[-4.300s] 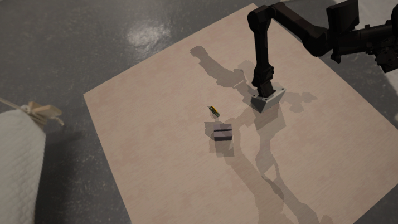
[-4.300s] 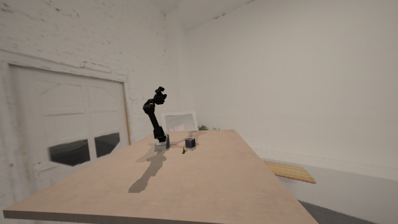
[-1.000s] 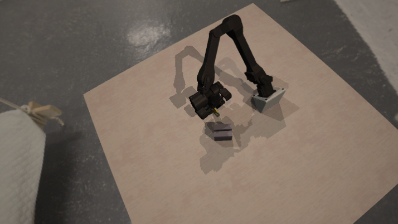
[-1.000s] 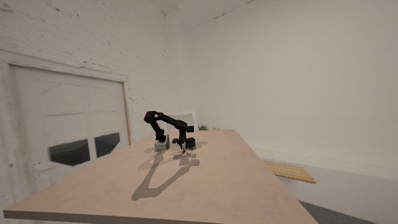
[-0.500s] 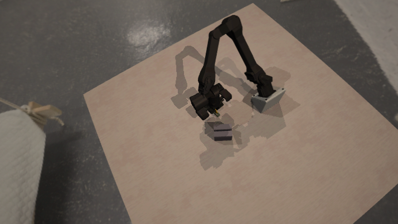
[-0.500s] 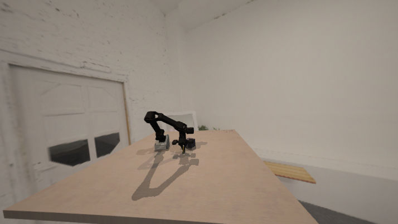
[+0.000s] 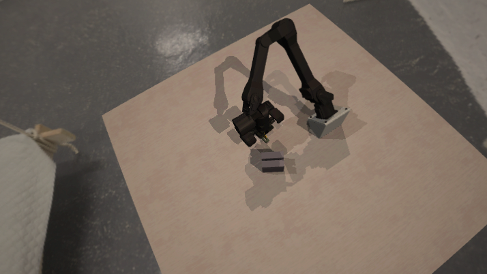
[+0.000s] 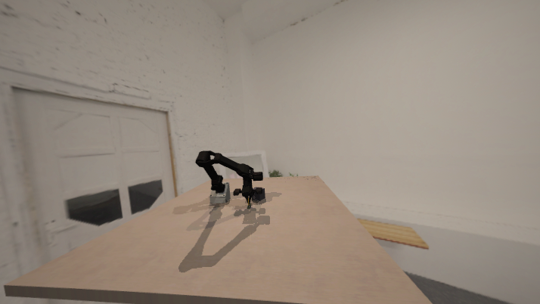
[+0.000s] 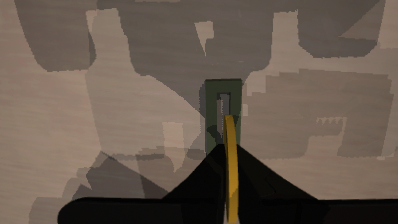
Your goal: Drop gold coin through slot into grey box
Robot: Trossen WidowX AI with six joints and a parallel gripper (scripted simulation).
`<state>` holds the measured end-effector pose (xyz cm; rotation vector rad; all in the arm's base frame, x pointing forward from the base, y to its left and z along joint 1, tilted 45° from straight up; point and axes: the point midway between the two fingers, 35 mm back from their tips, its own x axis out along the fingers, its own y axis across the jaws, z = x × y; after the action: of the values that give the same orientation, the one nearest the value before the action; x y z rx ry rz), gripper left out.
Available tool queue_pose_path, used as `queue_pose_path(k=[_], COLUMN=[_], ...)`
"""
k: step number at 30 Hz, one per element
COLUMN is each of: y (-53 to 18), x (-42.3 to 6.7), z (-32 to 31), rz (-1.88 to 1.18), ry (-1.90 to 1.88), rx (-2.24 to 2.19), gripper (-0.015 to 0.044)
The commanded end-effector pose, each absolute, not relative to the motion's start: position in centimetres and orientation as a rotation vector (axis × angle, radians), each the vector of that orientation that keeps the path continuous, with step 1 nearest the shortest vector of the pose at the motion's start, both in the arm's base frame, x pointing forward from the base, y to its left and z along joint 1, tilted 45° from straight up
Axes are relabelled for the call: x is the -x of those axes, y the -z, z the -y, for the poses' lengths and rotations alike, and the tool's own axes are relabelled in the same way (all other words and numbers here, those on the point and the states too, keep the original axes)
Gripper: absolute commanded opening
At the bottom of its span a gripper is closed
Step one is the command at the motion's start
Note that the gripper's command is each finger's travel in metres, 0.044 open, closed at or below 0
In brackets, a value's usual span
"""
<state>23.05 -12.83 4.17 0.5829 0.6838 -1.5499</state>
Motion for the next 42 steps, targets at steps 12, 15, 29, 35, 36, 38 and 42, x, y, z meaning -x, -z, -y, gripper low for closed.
queue_pose_path(k=[12,15,29,35,36,38,42], y=[-6.7,-7.2,-9.9,-10.6,-10.6,-10.7,-10.8], x=[-24.0,-24.1,-24.0,-24.0,-23.9,-23.9,-23.8], z=[10.3,9.8,7.3,6.7,6.8,6.8,6.9], rz=[-0.678,-0.678,-0.676,-0.678,-0.69,-0.735,-0.831], ry=[1.542,1.542,1.544,1.543,1.536,1.509,1.448], rx=[-0.595,-0.595,-0.591,-0.585,-0.572,-0.526,-0.424], gripper=[0.0,0.0,0.0,0.0,0.0,0.0,0.0])
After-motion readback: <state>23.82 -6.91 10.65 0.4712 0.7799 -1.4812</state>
